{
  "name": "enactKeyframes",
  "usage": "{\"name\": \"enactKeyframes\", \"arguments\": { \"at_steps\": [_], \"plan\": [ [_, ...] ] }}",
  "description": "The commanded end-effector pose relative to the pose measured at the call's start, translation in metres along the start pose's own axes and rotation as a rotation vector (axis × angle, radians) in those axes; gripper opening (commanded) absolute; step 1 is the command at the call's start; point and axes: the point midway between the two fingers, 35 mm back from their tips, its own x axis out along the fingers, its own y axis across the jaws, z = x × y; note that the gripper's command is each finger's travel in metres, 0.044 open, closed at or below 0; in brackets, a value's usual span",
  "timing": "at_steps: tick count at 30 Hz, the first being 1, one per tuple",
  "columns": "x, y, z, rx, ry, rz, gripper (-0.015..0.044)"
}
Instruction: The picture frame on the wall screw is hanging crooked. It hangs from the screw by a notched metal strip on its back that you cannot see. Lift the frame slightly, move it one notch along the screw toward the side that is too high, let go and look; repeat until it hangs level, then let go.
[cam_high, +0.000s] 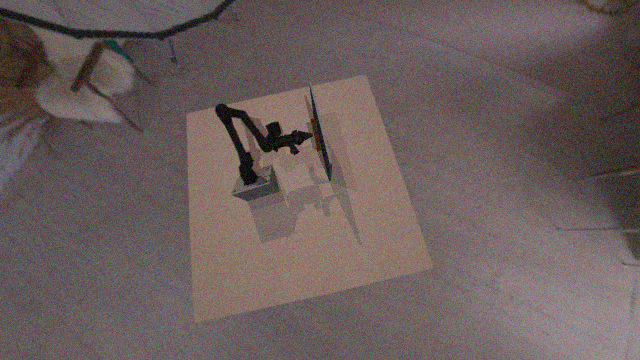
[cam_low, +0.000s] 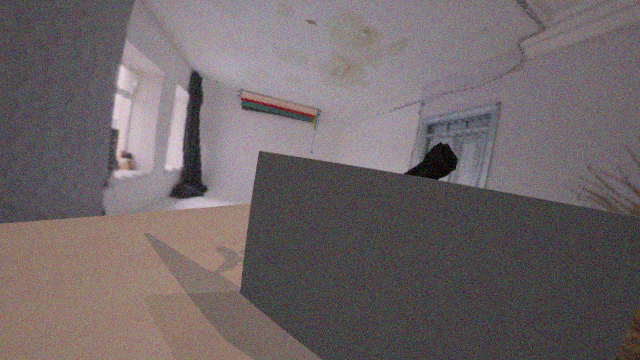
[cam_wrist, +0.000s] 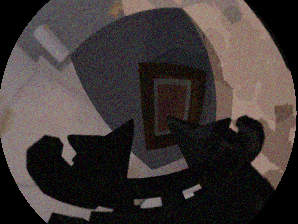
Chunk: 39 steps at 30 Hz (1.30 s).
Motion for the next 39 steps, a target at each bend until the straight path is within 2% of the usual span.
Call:
{"name": "enactKeyframes", "arguments": {
  "at_steps": [1,9,39],
  "plan": [
    [0.008,0.001,-0.001,-0.001,0.006,0.0,0.026],
    [0.019,0.001,-0.001,-0.001,0.007,0.001,0.026],
    [0.02,0.001,-0.001,-0.001,0.007,0.001,0.026]
  ]
}}
